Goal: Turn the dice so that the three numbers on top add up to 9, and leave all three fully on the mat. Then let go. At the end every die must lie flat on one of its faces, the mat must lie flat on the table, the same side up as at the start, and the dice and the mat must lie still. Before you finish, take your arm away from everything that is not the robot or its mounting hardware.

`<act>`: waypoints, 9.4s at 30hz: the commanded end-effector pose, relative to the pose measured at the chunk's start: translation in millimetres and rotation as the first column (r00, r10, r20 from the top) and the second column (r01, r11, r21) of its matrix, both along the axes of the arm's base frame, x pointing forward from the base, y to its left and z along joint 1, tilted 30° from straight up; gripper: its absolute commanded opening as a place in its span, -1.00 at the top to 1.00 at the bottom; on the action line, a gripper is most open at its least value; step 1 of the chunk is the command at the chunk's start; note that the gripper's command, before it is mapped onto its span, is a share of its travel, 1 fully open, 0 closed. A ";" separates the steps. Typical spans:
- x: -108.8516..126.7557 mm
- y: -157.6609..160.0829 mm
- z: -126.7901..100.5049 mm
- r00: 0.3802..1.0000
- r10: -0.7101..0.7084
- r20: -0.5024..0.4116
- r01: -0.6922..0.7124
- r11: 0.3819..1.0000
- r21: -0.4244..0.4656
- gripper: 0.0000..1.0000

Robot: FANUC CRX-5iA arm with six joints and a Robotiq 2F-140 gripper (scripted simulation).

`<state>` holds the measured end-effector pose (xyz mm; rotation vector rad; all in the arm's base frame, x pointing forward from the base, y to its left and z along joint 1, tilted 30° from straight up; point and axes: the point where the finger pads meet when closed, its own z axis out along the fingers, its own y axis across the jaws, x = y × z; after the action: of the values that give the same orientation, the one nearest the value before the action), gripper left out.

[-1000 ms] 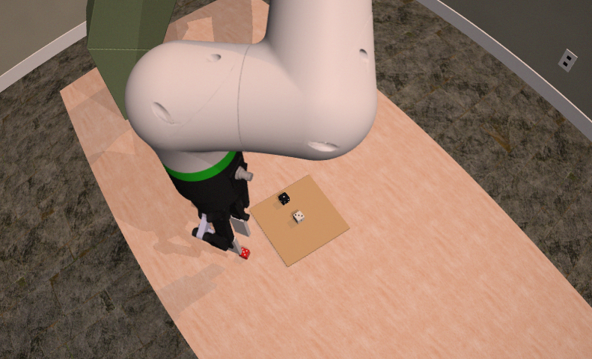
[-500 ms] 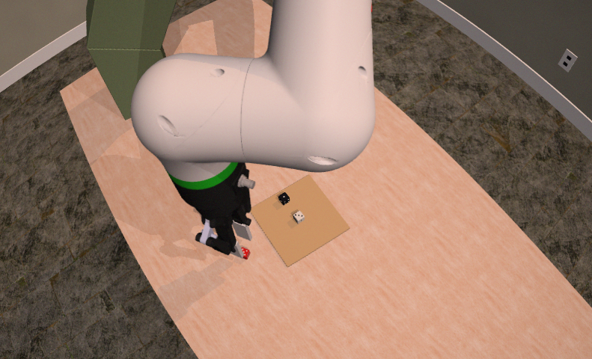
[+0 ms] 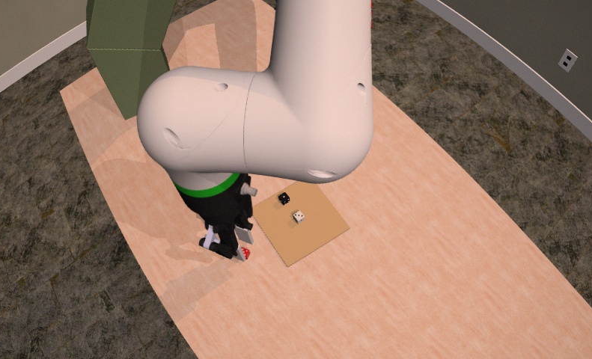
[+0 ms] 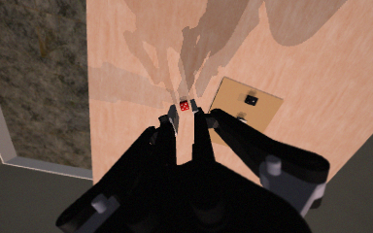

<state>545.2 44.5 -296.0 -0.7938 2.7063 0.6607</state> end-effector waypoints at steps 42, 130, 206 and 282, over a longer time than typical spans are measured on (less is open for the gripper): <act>1.1 3.7 -6.9 1.000 0.000 0.000 0.000 1.000 0.000 0.63; 3.4 14.3 -25.9 1.000 0.000 0.000 0.000 1.000 0.000 0.87; 32.0 56.5 120.9 0.883 -0.404 -0.239 0.415 0.910 -0.002 0.87; 46.0 117.6 46.8 0.848 -0.455 -0.273 0.470 0.882 -0.010 0.87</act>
<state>591.0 162.4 -249.2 -0.0123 2.9348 0.7634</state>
